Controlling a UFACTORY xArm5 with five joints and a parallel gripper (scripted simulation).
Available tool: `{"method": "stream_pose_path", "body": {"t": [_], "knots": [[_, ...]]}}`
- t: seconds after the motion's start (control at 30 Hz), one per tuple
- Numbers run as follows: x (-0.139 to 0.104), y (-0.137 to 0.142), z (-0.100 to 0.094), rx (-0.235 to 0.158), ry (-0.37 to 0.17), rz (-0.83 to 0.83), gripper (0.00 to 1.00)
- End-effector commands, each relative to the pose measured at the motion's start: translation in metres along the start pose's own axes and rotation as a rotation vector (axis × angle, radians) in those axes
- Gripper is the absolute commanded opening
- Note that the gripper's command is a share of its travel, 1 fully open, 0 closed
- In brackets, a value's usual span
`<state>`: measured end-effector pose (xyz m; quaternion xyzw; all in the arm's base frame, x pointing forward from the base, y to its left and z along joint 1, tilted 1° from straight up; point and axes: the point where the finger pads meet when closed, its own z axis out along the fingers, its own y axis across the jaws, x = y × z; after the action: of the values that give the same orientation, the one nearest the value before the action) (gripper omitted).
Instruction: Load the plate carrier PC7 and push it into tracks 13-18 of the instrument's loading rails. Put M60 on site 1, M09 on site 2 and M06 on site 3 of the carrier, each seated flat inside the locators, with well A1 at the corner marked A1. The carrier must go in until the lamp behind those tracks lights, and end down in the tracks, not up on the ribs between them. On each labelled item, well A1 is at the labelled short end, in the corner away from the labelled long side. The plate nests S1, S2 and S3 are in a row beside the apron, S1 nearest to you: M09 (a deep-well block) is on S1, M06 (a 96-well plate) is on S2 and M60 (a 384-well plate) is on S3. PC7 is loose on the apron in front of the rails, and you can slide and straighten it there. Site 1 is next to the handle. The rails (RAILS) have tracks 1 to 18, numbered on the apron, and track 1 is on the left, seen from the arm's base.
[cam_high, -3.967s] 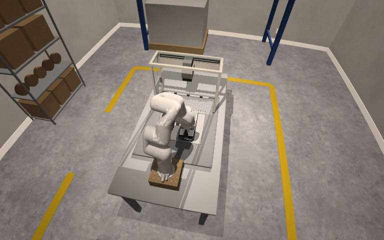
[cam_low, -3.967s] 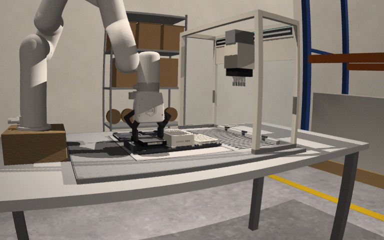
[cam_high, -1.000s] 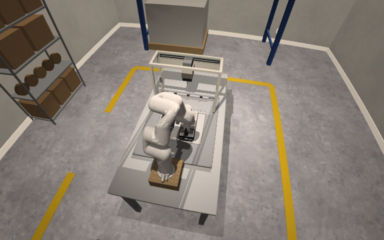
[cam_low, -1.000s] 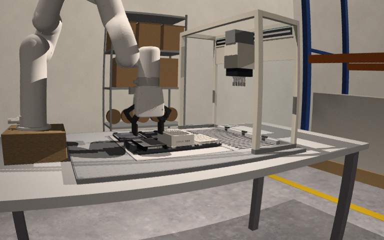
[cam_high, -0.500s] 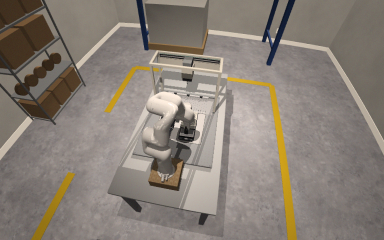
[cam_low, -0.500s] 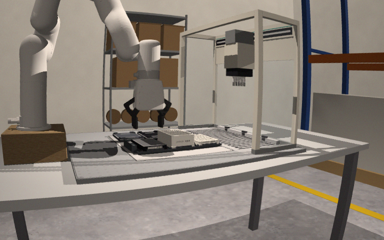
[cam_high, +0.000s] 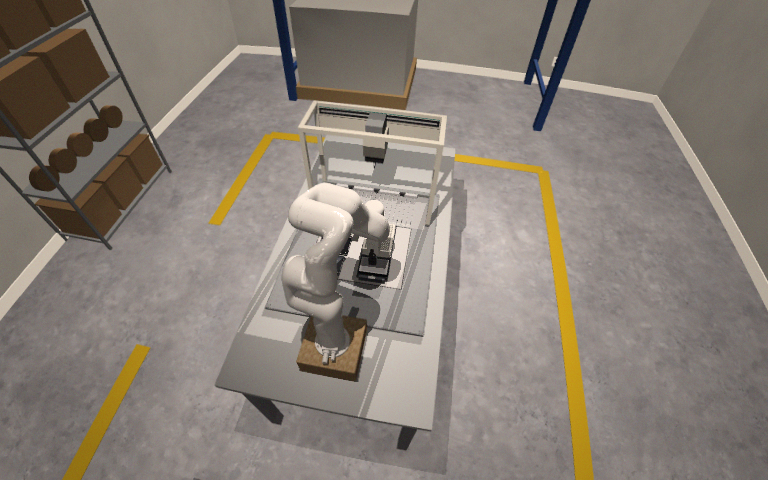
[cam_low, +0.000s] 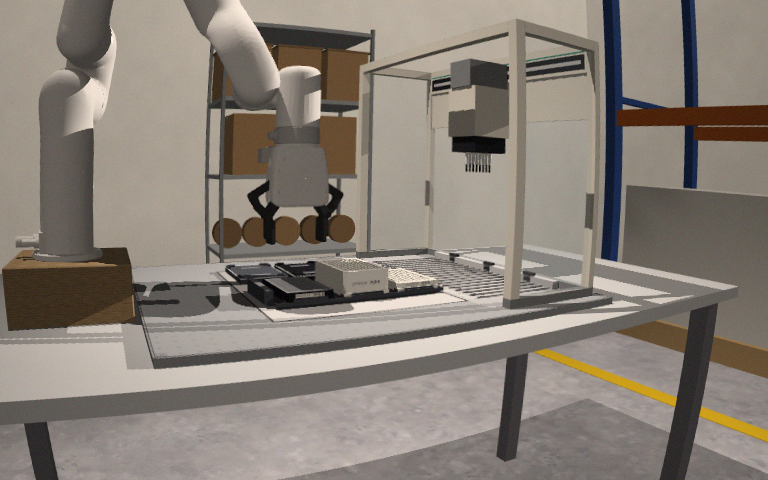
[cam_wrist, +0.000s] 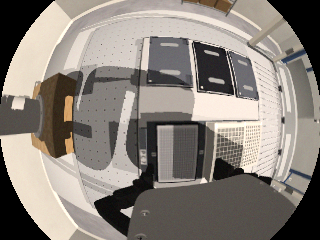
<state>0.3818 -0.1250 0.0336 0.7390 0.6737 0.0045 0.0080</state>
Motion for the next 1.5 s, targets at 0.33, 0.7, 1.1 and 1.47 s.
{"method": "stream_pose_path", "body": {"t": [0.33, 0.7, 1.1, 1.47], "knots": [[-0.001, 0.001, -0.023, -0.006, 0.012, 0.0, 1.0], [-0.001, 0.001, -0.036, -0.006, 0.012, 0.0, 1.0], [-0.001, 0.001, -0.036, -0.006, 0.012, 0.0, 1.0], [0.035, 0.036, -0.033, -0.006, 0.012, 0.029, 1.0]]}}
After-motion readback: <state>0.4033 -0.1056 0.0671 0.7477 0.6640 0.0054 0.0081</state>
